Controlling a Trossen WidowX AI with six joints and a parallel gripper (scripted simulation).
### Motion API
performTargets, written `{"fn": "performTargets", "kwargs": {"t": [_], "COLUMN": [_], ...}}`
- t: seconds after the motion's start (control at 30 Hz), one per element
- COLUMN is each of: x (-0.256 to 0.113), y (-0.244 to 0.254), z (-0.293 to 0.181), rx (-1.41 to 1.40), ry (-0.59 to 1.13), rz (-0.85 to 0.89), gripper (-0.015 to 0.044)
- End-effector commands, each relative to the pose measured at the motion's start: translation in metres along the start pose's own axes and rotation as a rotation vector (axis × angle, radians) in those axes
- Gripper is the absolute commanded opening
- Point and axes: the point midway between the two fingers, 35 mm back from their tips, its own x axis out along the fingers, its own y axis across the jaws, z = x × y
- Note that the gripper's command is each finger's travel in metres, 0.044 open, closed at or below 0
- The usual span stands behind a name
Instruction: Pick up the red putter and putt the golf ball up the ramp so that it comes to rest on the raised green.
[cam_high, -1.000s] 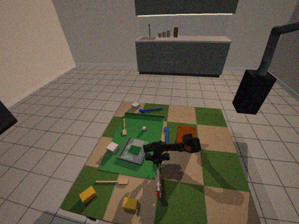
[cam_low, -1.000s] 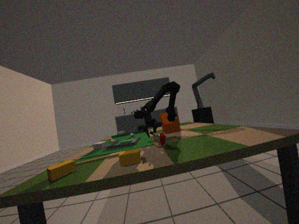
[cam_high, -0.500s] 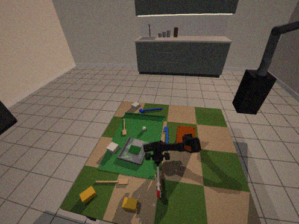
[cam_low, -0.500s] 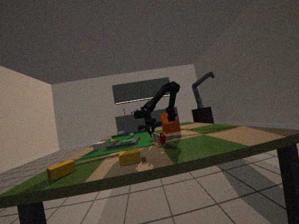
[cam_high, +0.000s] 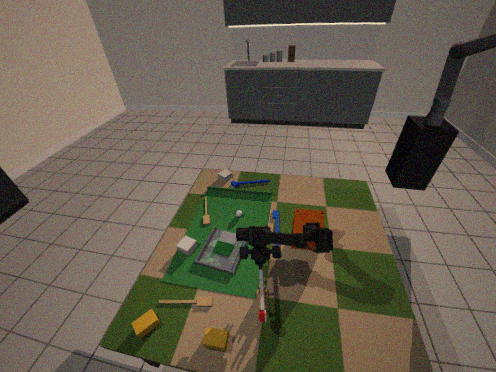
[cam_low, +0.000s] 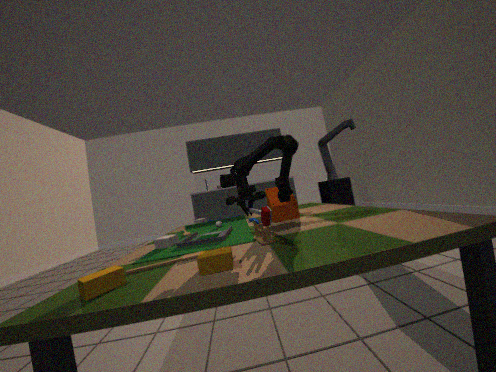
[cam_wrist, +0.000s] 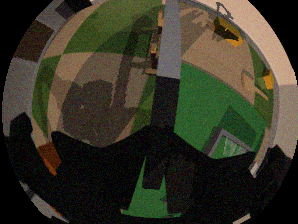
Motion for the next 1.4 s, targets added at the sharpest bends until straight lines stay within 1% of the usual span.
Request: {"fn": "performTargets", "kwargs": {"t": [0.0,0.2,0.27,0.3,0.33,0.6,0.87,1.1,1.37], "x": [-0.019,-0.041,-0.042,-0.035,-0.036,-0.056,-0.078,-0.097,-0.117], "y": [0.0,0.004,0.004,0.002,0.001,-0.019,-0.028,-0.026,-0.013], "z": [0.007,0.017,0.017,0.011,0.008,-0.047,-0.101,-0.15,-0.206], "rx": [-0.004,-0.003,-0.003,0.006,0.023,0.285,0.553,0.784,1.045], "ry": [-0.015,-0.026,-0.027,-0.01,-0.005,0.064,0.115,0.151,0.18], "rz": [-0.005,-0.008,-0.008,-0.005,-0.008,-0.062,-0.115,-0.155,-0.194], "gripper": [0.0,0.0,0.0,0.0,0.0,0.0,0.0,0.0,0.0]}}
